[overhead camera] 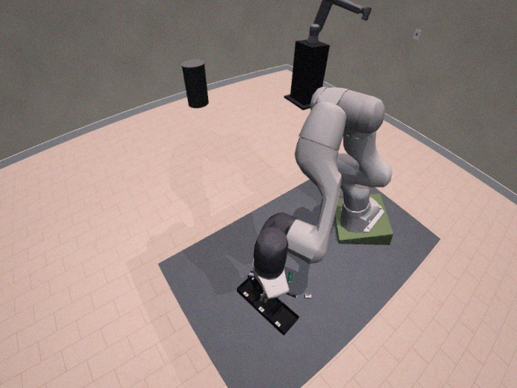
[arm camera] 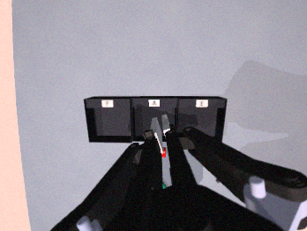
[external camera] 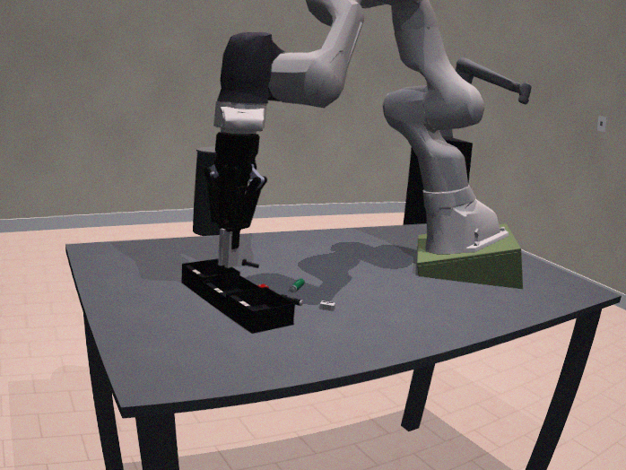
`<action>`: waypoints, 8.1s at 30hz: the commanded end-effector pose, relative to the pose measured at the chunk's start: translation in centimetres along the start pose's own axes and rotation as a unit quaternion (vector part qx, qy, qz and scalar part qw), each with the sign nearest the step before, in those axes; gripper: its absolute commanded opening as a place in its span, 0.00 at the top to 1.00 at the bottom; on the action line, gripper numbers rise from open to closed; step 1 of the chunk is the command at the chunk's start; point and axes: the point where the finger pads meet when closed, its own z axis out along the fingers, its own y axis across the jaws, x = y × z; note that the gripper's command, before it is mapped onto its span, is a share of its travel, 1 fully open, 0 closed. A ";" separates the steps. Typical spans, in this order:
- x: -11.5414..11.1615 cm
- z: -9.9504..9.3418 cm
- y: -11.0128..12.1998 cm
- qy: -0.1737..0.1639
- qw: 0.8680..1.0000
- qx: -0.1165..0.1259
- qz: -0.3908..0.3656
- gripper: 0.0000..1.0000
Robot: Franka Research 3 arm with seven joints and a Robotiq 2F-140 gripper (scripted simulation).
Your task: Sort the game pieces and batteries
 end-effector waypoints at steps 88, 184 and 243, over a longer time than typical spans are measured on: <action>1.9 5.1 -8.3 -0.008 1.000 0.000 0.001 0.95; 2.0 -1.8 -8.3 -0.008 1.000 0.000 0.001 0.95; 2.2 -11.9 -8.3 -0.008 1.000 0.000 0.001 0.95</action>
